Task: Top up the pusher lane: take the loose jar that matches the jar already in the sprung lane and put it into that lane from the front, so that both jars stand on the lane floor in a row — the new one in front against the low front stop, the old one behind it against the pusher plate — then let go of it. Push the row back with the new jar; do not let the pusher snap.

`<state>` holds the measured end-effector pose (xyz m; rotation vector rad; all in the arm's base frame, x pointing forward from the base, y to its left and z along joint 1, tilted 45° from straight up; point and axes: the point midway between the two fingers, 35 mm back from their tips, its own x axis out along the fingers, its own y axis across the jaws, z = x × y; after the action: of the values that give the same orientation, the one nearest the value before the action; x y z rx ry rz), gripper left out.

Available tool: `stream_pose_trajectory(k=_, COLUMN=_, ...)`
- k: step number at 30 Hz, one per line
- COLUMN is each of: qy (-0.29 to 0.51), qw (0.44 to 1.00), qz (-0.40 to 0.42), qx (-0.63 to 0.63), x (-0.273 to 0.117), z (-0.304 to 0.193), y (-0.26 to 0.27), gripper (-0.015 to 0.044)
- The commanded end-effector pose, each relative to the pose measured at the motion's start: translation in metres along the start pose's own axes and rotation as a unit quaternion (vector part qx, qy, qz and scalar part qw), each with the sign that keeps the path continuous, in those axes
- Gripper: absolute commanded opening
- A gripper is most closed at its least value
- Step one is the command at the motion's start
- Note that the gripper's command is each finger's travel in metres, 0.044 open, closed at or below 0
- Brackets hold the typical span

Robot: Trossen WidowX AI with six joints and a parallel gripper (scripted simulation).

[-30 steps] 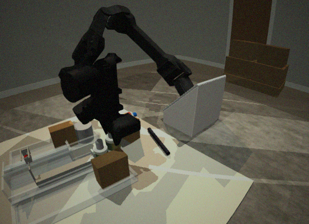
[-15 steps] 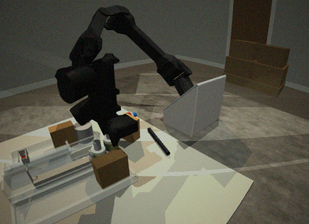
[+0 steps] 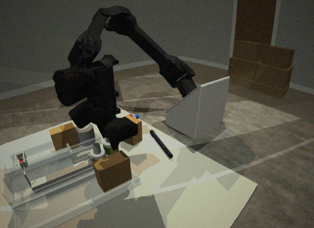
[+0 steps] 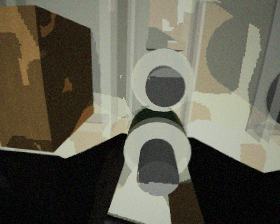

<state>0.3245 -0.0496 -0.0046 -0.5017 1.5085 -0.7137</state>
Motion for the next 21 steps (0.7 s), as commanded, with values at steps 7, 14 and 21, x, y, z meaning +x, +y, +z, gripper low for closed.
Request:
stream_pose_trajectory(k=7, qy=-0.011, qw=1.0, qz=0.0, qx=0.006, x=-0.0042, z=0.0118, y=-0.0014, gripper=0.0)
stream_pose_trajectory(k=14, qy=-0.011, qw=1.0, qz=0.0, qx=0.006, x=-0.005, z=0.0148, y=-0.0016, gripper=0.0)
stream_pose_trajectory(k=21, qy=-0.011, qw=1.0, qz=0.0, qx=0.006, x=-0.0062, z=0.0177, y=-0.0019, gripper=0.0)
